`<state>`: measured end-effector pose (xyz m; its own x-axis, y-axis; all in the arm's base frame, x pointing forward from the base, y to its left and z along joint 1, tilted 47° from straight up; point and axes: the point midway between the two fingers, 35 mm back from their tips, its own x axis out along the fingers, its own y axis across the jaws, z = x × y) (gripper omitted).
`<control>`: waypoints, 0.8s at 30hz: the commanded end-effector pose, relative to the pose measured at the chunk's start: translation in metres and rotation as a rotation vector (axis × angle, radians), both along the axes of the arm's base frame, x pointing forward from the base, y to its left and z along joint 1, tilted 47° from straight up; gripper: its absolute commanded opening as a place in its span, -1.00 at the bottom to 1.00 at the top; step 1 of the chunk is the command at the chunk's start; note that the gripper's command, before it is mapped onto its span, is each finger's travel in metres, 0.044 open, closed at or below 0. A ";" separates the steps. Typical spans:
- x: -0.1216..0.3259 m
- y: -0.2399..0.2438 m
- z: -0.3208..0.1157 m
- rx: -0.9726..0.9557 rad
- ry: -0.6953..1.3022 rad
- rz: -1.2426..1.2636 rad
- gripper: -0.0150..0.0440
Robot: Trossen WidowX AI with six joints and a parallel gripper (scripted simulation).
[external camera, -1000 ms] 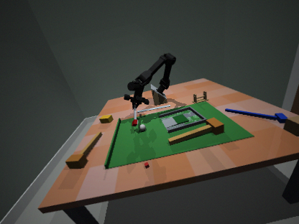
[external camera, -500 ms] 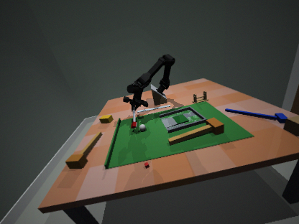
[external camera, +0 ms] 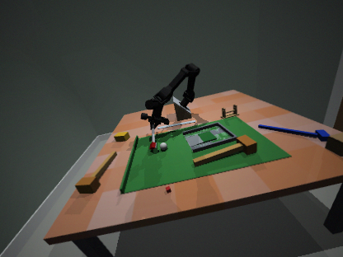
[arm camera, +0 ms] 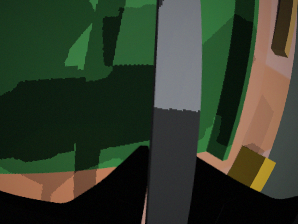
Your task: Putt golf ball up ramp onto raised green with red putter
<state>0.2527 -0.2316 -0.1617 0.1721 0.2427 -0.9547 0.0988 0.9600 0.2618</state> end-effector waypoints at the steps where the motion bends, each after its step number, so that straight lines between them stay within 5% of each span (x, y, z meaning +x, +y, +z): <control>1: 0.000 0.000 0.001 0.000 0.000 0.000 -0.49; 24: 0.000 -0.023 -0.025 0.000 -0.004 -0.009 -0.49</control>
